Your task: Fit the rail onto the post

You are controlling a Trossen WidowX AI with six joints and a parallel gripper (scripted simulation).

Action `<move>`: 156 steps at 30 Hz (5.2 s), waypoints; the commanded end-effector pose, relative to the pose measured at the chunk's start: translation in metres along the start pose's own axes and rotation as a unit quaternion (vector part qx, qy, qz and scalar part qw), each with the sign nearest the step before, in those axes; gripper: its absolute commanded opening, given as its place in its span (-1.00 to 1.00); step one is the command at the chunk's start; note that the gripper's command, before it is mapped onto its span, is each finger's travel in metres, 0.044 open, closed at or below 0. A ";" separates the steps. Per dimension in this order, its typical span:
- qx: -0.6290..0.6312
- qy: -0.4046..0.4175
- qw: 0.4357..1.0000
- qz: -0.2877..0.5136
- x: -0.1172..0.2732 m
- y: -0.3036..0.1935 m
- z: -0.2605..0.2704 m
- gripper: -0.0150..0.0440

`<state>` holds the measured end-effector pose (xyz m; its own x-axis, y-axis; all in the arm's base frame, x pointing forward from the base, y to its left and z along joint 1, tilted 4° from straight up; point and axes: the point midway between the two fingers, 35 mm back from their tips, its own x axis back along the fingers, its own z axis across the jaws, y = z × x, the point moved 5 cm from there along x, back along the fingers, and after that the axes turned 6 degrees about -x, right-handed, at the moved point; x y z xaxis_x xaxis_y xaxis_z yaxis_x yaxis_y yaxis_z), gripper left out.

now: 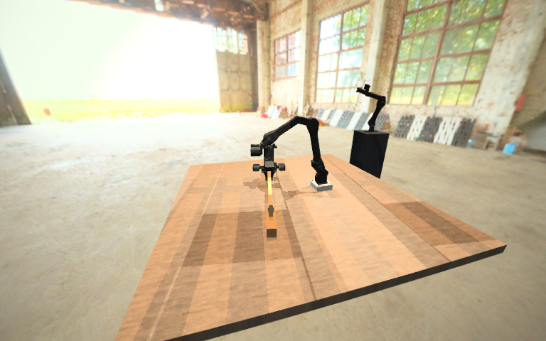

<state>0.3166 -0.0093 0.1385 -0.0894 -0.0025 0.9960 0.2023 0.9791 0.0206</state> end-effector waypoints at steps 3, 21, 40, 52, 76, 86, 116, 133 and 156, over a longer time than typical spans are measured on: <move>0.001 -0.002 1.000 -0.001 0.002 -0.002 0.000 -0.49; 0.001 -0.002 1.000 -0.001 0.001 -0.007 0.000 -0.49; 0.001 -0.002 1.000 -0.001 0.001 -0.013 -0.001 -0.49; 0.001 -0.002 1.000 0.000 0.001 -0.017 -0.001 -0.49; 0.001 -0.002 1.000 0.000 0.003 -0.025 -0.003 -0.49; 0.001 -0.002 1.000 0.000 0.003 -0.028 -0.003 -0.49; 0.001 -0.002 1.000 0.000 0.001 -0.034 -0.005 -0.49; 0.001 -0.002 1.000 0.000 0.003 -0.028 -0.005 -0.49; 0.001 -0.002 1.000 0.000 0.000 -0.027 -0.003 -0.49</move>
<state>0.3144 -0.0368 0.1381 -0.0885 -0.0018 0.9961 0.1992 0.9798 0.0195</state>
